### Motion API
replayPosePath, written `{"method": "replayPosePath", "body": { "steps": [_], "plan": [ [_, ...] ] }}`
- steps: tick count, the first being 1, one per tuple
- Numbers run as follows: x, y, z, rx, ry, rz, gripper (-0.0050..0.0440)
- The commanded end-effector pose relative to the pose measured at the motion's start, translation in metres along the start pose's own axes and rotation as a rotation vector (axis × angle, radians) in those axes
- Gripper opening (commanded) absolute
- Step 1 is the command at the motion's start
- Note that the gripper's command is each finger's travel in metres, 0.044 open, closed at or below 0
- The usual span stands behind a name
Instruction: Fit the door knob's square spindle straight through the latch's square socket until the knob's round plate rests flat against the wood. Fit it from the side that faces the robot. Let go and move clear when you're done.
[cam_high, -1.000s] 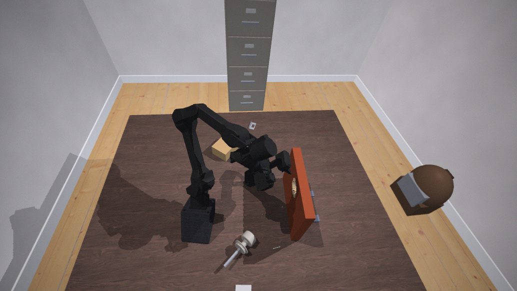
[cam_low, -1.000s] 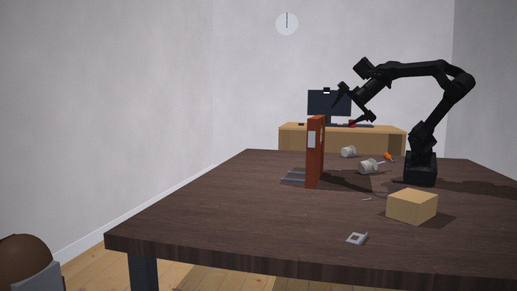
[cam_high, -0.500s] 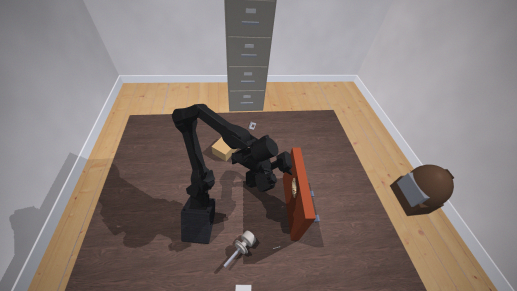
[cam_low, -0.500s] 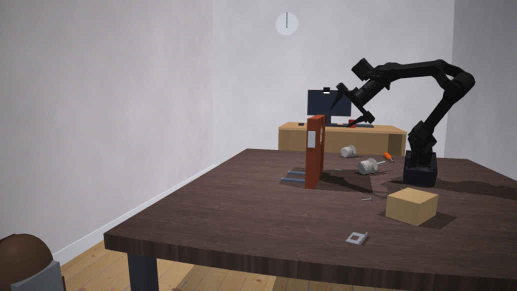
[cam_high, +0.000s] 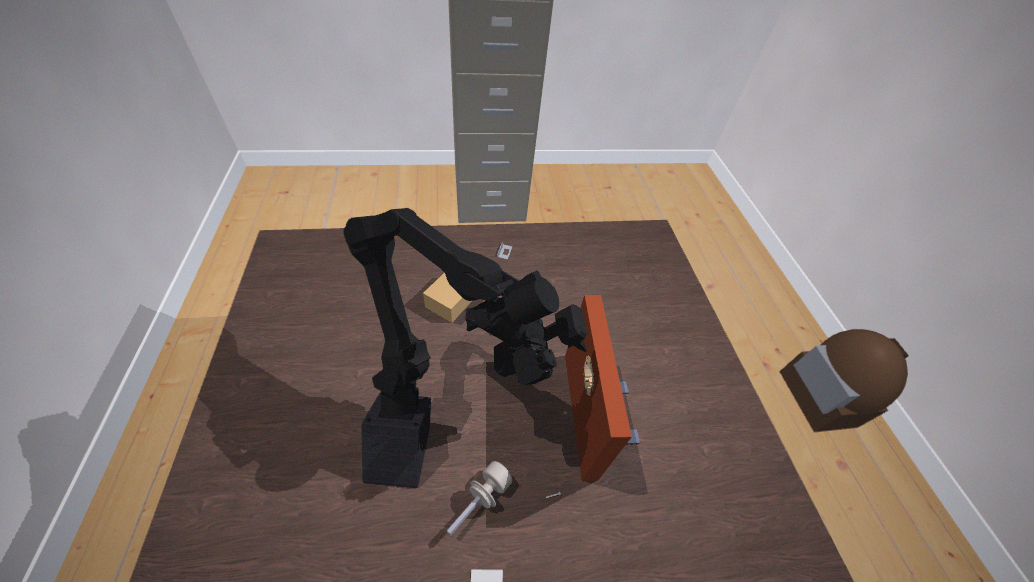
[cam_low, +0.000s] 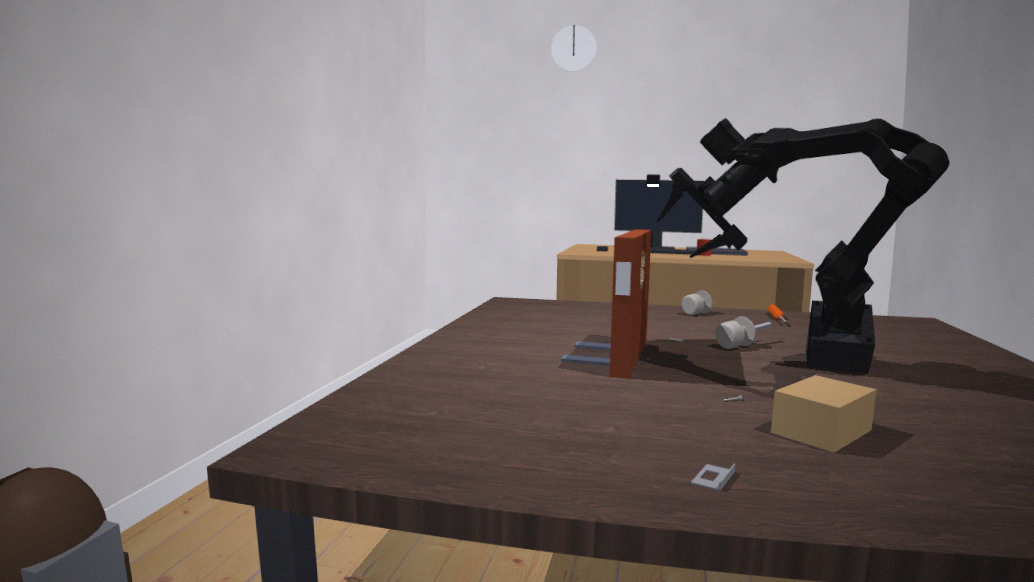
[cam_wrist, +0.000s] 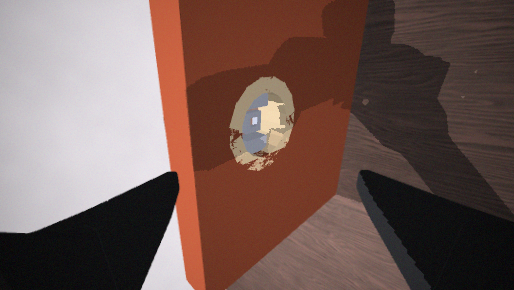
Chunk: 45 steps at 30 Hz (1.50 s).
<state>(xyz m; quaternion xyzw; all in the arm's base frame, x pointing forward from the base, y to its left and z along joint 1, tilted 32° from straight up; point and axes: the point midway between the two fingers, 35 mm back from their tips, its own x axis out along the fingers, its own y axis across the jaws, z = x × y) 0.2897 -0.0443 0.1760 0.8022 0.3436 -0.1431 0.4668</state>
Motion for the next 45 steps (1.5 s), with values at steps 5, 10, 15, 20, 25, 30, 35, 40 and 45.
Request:
{"method": "replayPosePath", "body": {
  "steps": [5,10,15,20,25,30,35,40,45],
  "plan": [
    [0.006,-0.004,0.001,0.014,0.000,-0.008,0.0440],
    [0.009,-0.004,0.001,0.014,0.000,-0.008,0.0440],
    [0.010,-0.004,0.001,0.014,0.000,-0.008,0.0440],
    [0.013,-0.004,0.001,0.014,0.000,-0.008,0.0440],
    [0.015,-0.004,0.001,0.014,0.000,-0.008,0.0440],
    [0.017,-0.004,0.001,0.014,0.000,-0.008,0.0440],
    [0.019,-0.004,0.002,0.014,0.000,-0.008,0.0440],
    [0.021,-0.004,0.002,0.014,0.000,-0.008,0.0440],
    [0.024,-0.004,0.002,0.014,0.000,-0.008,0.0440]
  ]
}}
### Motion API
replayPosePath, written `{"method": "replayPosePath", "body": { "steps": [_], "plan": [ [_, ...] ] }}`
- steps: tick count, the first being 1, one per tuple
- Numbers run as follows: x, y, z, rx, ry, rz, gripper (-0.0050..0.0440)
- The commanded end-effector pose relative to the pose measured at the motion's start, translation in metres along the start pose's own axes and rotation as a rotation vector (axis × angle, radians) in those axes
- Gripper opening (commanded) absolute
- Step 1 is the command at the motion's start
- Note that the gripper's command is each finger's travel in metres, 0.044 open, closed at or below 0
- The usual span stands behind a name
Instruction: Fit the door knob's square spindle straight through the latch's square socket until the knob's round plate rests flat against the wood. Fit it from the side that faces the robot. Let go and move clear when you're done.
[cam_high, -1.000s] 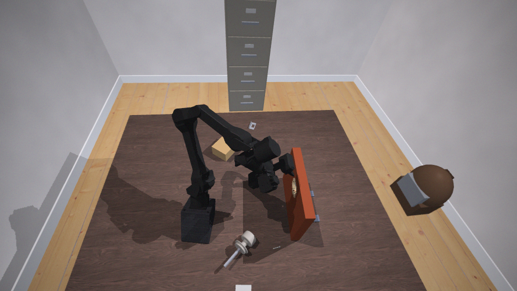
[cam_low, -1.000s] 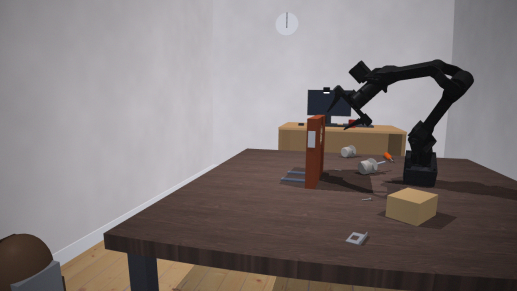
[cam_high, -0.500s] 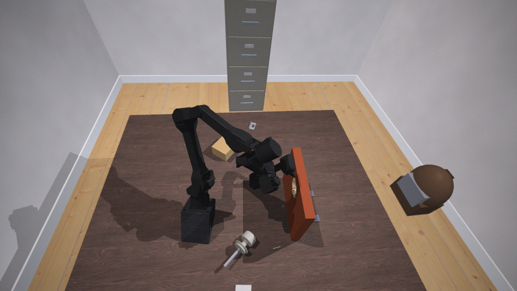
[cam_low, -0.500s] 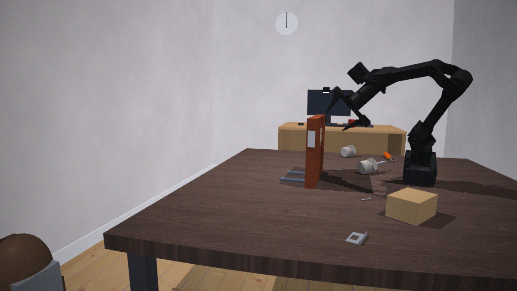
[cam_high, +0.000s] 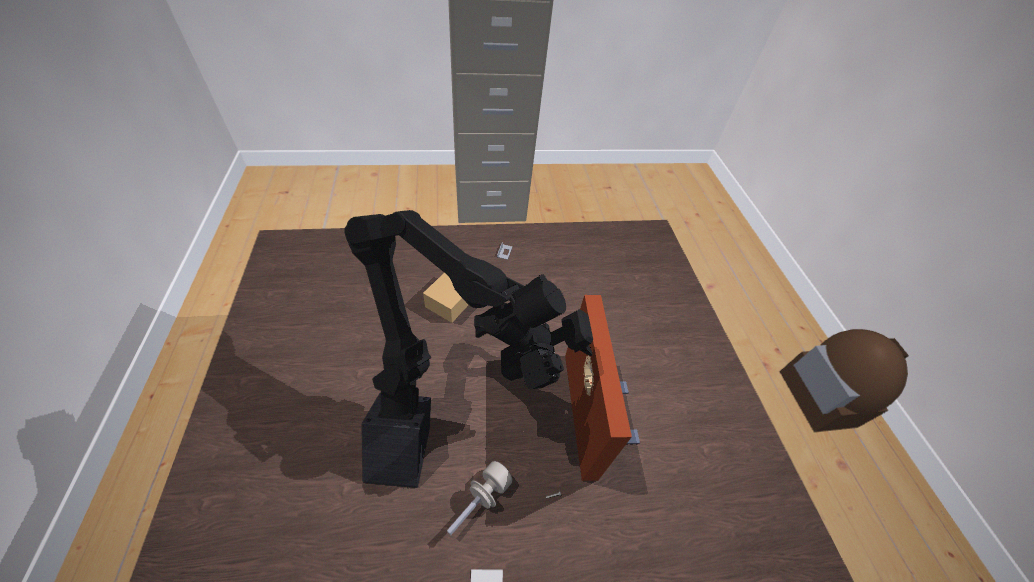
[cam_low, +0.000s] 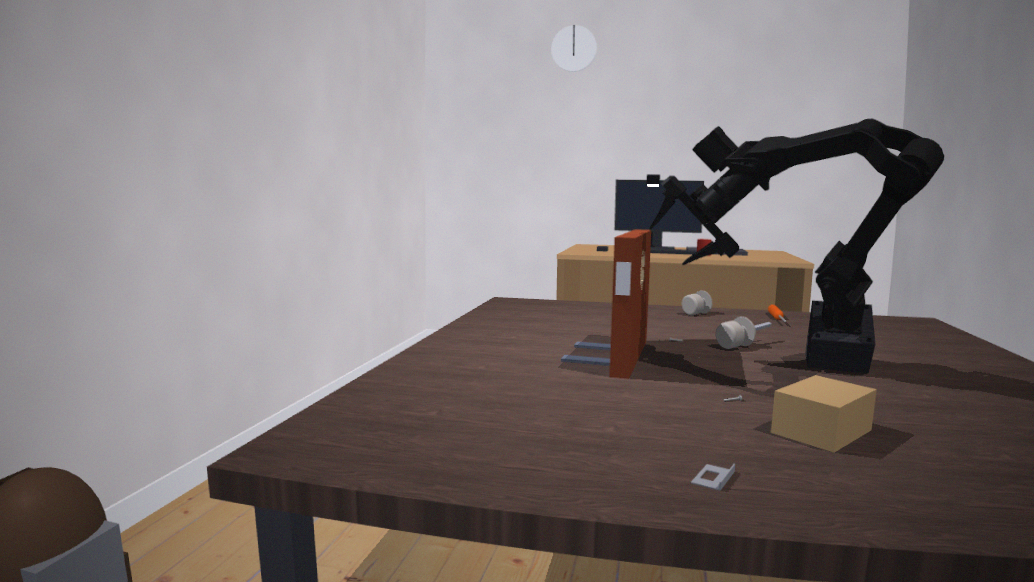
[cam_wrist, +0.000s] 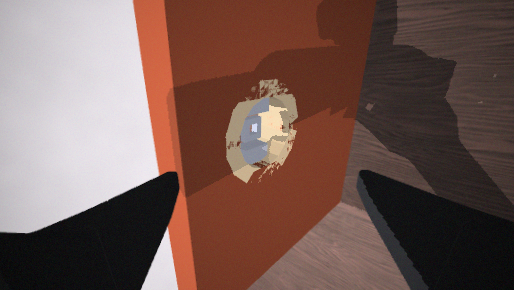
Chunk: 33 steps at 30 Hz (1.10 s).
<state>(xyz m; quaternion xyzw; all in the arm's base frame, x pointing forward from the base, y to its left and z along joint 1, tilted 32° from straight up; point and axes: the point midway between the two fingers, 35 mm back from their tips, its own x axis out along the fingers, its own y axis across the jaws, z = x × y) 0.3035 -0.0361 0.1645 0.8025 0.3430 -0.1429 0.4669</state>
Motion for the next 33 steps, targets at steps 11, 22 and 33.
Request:
{"method": "replayPosePath", "body": {
  "steps": [11,22,33],
  "plan": [
    [0.009,-0.004,0.001,0.014,0.000,-0.010,0.0440],
    [0.013,-0.004,0.001,0.014,0.000,-0.010,0.0440],
    [0.019,-0.004,0.002,0.014,0.000,-0.010,0.0440]
  ]
}}
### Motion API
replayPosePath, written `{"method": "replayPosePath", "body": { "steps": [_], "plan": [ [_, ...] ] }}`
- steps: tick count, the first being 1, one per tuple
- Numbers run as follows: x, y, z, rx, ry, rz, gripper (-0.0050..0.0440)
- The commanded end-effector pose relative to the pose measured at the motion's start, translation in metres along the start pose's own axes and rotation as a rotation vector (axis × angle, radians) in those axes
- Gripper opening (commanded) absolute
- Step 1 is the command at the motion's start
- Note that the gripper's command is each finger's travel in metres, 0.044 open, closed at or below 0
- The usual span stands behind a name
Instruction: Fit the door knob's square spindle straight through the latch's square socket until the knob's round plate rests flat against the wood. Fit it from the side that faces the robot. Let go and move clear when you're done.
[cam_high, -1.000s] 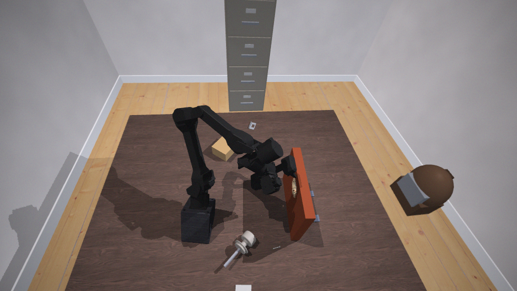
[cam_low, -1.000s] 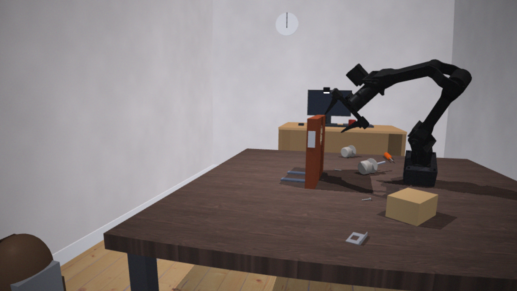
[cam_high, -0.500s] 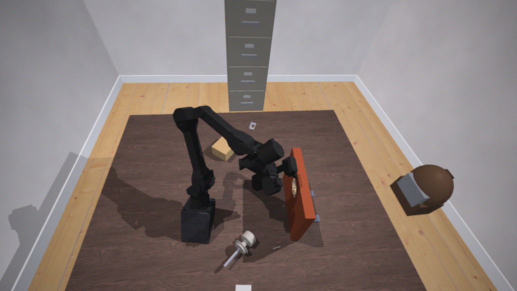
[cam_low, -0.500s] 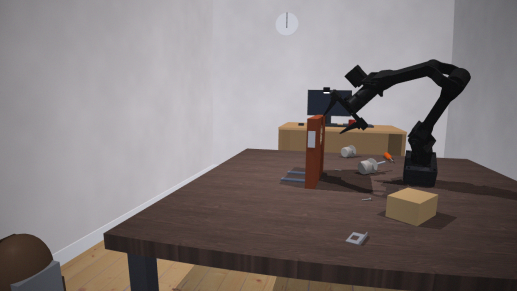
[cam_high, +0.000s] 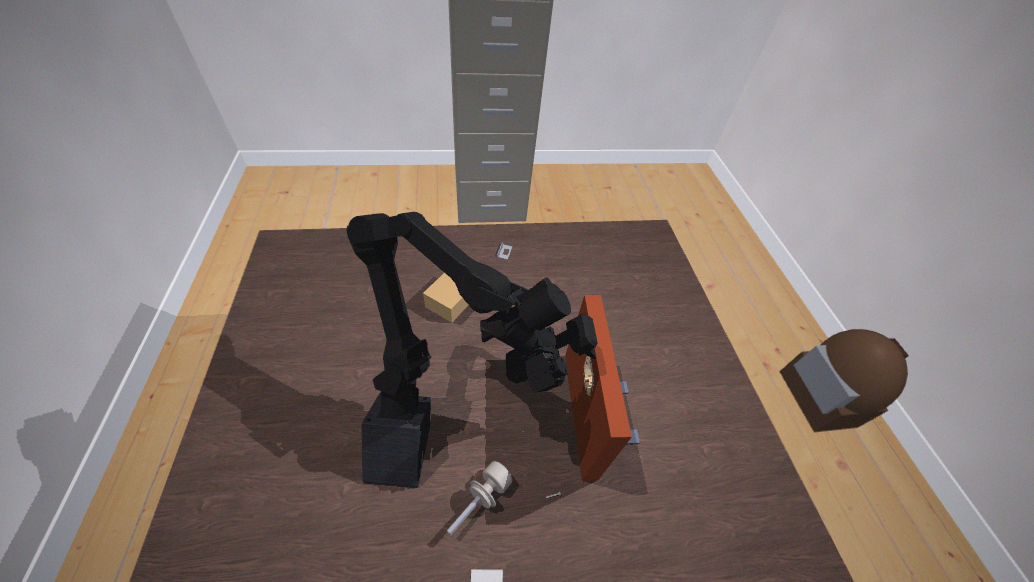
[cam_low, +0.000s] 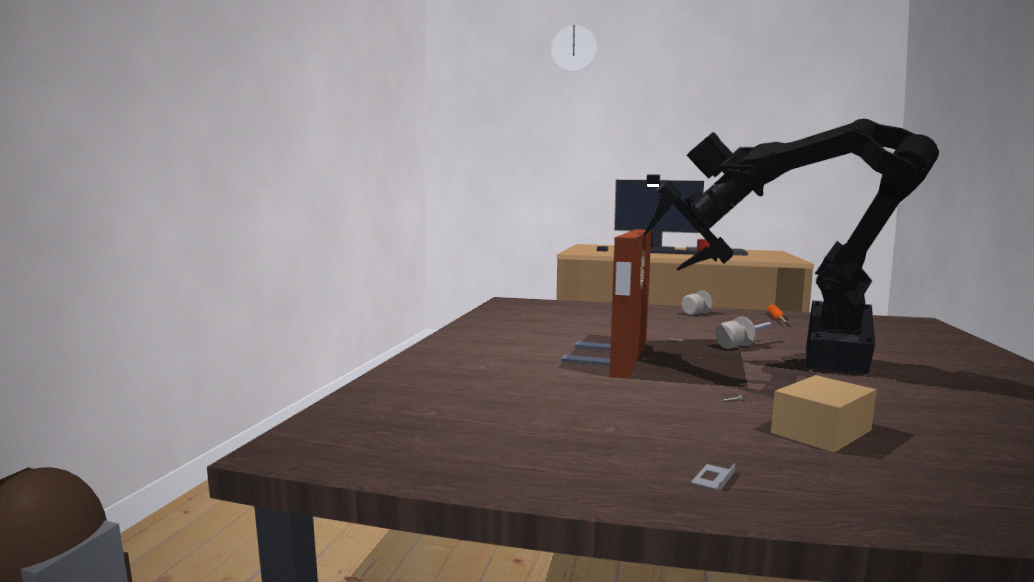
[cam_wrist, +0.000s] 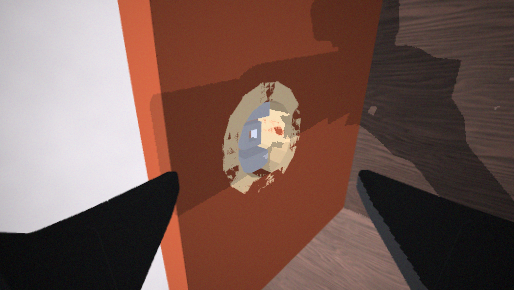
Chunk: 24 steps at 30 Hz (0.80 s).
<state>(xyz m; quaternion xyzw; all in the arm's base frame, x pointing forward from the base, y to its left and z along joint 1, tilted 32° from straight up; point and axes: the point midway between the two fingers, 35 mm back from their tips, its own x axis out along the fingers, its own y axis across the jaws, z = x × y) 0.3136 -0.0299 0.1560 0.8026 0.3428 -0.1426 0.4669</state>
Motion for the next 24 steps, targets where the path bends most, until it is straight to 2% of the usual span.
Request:
{"method": "replayPosePath", "body": {
  "steps": [1,6,19,24],
  "plan": [
    [0.000,0.000,0.000,0.000,0.000,0.000,0.0440],
    [-0.002,0.000,0.000,0.006,0.000,-0.004,0.0440],
    [-0.046,-0.003,0.001,0.014,0.000,-0.010,0.0440],
    [-0.054,-0.004,0.002,0.014,0.000,-0.010,0.0440]
  ]
}}
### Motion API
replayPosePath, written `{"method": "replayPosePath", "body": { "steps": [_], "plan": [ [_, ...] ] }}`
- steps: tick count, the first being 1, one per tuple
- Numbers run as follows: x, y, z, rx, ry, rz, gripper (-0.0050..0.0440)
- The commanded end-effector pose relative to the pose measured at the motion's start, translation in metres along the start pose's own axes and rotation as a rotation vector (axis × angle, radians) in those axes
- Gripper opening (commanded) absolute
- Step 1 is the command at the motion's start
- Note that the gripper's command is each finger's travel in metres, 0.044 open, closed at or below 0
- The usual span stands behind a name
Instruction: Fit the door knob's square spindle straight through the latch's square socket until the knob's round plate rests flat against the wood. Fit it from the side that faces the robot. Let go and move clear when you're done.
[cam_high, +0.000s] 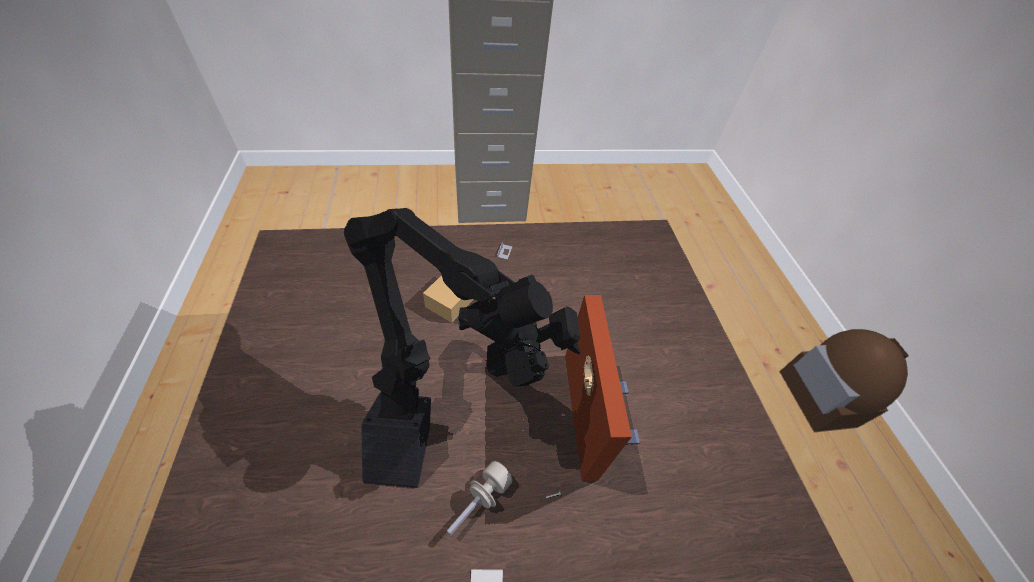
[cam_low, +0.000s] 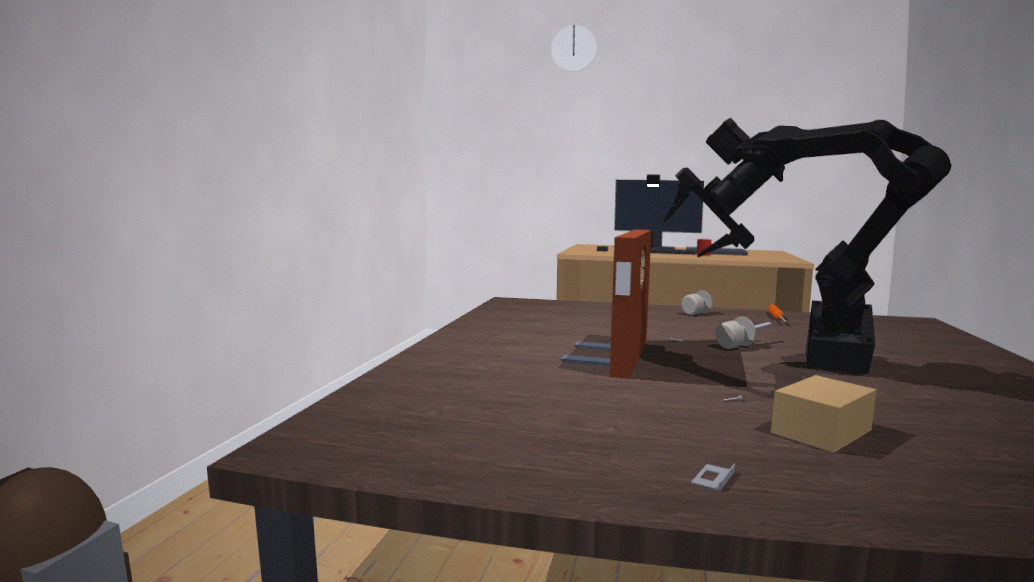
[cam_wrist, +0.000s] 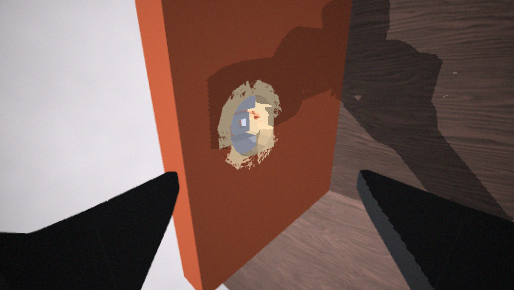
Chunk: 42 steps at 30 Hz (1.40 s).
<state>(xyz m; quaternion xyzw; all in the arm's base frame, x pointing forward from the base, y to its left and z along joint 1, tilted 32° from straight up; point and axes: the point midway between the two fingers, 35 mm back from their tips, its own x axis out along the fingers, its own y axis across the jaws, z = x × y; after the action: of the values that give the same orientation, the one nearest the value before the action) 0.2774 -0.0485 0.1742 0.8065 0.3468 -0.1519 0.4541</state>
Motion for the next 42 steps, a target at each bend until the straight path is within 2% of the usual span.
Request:
{"method": "replayPosePath", "body": {
  "steps": [1,10,13,15,26,30,32,35,42],
  "plan": [
    [-0.012,0.002,-0.001,-0.015,0.001,0.006,0.0440],
    [-0.009,0.001,-0.002,-0.013,0.004,0.000,0.0440],
    [0.000,0.010,-0.031,-0.168,0.068,-0.005,0.0440],
    [0.000,0.010,-0.031,-0.168,0.068,-0.005,0.0440],
    [0.017,0.034,-0.124,-0.880,0.269,0.079,0.0440],
    [0.018,0.037,-0.151,-1.117,0.340,0.135,0.0440],
    [0.018,0.037,-0.151,-1.117,0.340,0.135,0.0440],
    [0.018,0.038,-0.178,-1.351,0.408,0.205,0.0440],
    [0.012,0.034,-0.239,-1.736,0.531,0.387,0.0440]
  ]
}}
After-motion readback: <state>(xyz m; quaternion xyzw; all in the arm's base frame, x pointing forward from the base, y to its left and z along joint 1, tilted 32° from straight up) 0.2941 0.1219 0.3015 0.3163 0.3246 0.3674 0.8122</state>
